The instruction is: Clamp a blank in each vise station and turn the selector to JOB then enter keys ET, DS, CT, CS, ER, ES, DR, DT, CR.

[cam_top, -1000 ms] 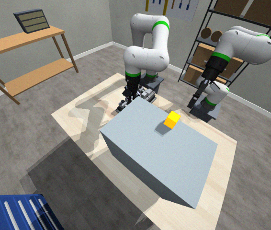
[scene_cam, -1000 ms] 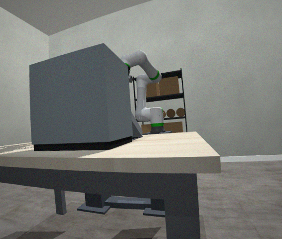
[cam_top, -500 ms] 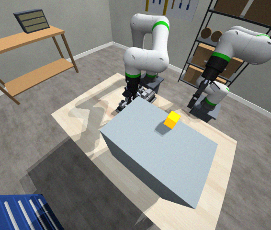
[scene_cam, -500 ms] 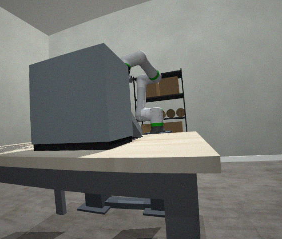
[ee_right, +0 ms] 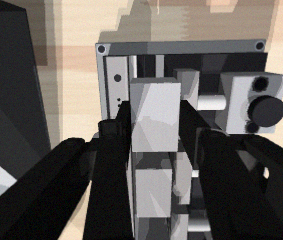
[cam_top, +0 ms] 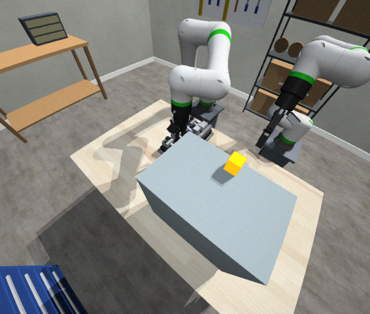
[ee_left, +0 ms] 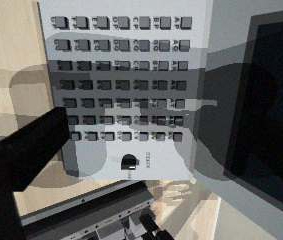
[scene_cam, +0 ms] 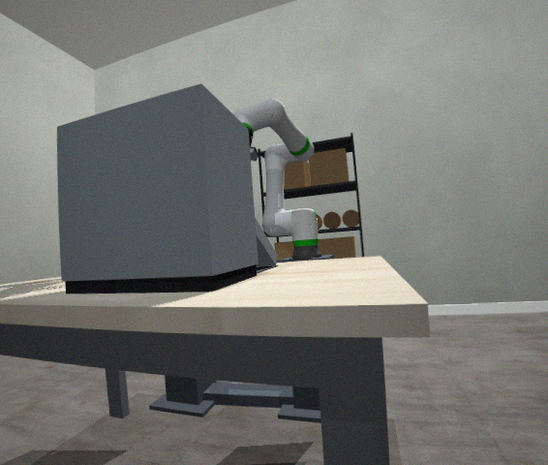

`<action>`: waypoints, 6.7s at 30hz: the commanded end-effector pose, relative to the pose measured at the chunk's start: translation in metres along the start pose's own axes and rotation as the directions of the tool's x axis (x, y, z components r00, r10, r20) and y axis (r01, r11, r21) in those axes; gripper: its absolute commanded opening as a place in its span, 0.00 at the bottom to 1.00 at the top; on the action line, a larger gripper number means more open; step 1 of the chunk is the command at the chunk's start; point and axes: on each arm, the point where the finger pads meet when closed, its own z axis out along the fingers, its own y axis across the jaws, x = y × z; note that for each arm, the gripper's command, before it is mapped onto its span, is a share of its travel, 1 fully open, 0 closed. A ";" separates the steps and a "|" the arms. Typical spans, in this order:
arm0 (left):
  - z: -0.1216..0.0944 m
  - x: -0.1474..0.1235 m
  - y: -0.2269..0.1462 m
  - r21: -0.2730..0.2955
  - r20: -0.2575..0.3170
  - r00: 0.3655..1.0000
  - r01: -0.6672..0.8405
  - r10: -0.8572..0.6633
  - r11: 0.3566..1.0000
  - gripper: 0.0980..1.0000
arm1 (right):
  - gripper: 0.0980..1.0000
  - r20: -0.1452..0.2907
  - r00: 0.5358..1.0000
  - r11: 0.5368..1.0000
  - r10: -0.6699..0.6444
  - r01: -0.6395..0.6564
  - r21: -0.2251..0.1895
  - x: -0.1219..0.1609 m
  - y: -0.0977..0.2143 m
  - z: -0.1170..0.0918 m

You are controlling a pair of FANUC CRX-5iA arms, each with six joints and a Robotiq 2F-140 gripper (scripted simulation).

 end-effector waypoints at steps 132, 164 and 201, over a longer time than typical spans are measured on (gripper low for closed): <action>-0.001 0.000 0.001 -0.002 0.001 1.000 0.000 0.000 1.000 1.00 | 0.00 -0.001 1.000 1.000 0.000 0.000 0.000 -0.255 0.101 -0.065; -0.001 0.000 0.001 -0.002 0.001 1.000 0.000 0.000 1.000 1.00 | 0.00 -0.001 1.000 1.000 0.000 0.000 0.000 -0.255 0.101 -0.003; -0.001 0.000 0.001 -0.002 0.001 1.000 0.000 0.000 1.000 1.00 | 0.00 -0.001 1.000 1.000 0.000 0.000 0.000 -0.255 0.101 -0.021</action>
